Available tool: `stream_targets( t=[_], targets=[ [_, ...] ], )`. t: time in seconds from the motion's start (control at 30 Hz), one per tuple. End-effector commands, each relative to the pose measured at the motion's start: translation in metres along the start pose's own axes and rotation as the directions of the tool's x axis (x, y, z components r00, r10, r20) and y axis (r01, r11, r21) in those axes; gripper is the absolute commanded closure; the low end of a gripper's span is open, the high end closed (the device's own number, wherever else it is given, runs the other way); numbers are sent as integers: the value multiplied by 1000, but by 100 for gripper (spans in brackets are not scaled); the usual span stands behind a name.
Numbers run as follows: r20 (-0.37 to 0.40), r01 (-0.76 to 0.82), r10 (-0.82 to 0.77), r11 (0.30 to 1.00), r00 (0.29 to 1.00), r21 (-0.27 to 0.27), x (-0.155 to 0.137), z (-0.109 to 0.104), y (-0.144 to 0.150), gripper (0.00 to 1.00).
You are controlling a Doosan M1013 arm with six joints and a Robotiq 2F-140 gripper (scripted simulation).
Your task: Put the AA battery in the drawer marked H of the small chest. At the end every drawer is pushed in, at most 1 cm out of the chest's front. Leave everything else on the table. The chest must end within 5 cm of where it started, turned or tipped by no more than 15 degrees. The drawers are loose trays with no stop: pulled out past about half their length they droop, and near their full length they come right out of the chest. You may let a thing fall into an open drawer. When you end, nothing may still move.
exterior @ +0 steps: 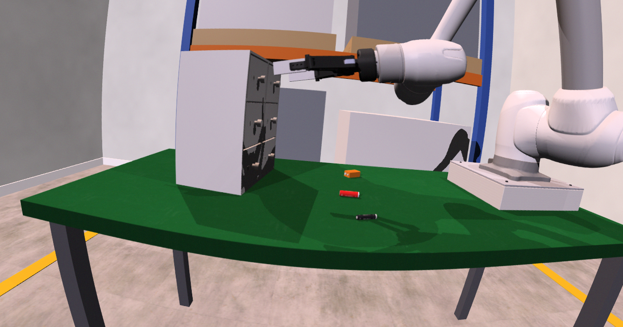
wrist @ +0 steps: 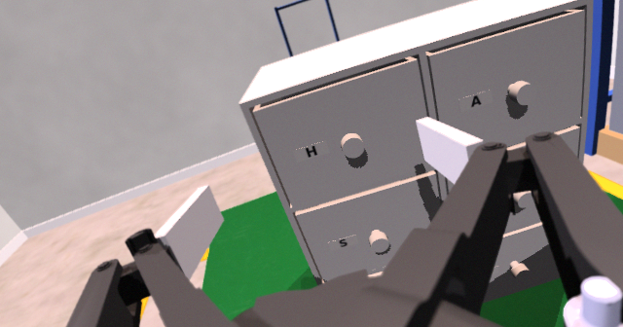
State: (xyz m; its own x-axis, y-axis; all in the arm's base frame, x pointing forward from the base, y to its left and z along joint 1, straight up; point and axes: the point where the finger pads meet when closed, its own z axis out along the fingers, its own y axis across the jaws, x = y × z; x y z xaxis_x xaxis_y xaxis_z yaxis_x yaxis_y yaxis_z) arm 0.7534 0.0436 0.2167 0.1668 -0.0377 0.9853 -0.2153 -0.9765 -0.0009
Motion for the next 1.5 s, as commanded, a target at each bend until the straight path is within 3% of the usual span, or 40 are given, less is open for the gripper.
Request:
stream_targets(
  t=[0.0,0.9,1.47],
  targets=[
    [0,0,0,1000,1000,0,0,0,0,0],
    [8,0,0,1000,1000,0,1,-1,0,0],
    [125,0,0,1000,992,-1,7,-10,0,0]
  ],
)
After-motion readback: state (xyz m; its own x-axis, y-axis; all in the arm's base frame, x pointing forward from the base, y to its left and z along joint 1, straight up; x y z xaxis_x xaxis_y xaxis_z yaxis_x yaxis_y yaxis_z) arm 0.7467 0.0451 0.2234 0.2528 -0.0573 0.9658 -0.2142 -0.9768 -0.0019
